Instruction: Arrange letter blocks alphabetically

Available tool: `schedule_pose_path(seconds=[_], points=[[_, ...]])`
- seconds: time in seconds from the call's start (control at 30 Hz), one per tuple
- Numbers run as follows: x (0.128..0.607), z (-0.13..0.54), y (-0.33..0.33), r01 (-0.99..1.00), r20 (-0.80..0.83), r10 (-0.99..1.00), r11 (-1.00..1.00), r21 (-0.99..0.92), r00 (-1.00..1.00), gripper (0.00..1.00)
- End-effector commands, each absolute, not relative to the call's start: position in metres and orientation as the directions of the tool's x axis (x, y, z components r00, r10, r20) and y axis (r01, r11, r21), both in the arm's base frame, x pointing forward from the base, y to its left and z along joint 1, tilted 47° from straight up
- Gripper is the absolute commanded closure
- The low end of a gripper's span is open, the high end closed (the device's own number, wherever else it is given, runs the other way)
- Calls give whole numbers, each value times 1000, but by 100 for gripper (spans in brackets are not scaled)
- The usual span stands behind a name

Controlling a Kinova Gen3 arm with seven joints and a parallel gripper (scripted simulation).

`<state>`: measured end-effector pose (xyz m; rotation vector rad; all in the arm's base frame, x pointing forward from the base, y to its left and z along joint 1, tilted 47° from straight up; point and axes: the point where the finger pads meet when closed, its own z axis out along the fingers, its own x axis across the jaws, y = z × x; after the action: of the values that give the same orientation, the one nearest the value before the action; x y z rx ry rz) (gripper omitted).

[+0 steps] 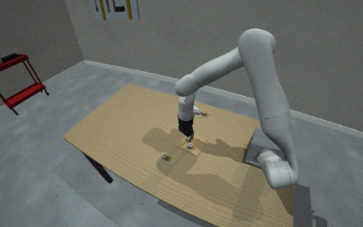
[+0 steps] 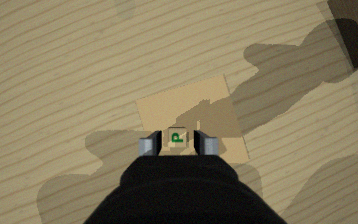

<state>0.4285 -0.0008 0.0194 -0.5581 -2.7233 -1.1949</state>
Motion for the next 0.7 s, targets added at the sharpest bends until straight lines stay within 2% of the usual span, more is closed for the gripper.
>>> schedule_pose_path(seconds=[0.0,0.67], points=[[430,18,-2,387,254,295,618,685,-921,16],[431,2,17,385,251,296,616,687,-922,16]])
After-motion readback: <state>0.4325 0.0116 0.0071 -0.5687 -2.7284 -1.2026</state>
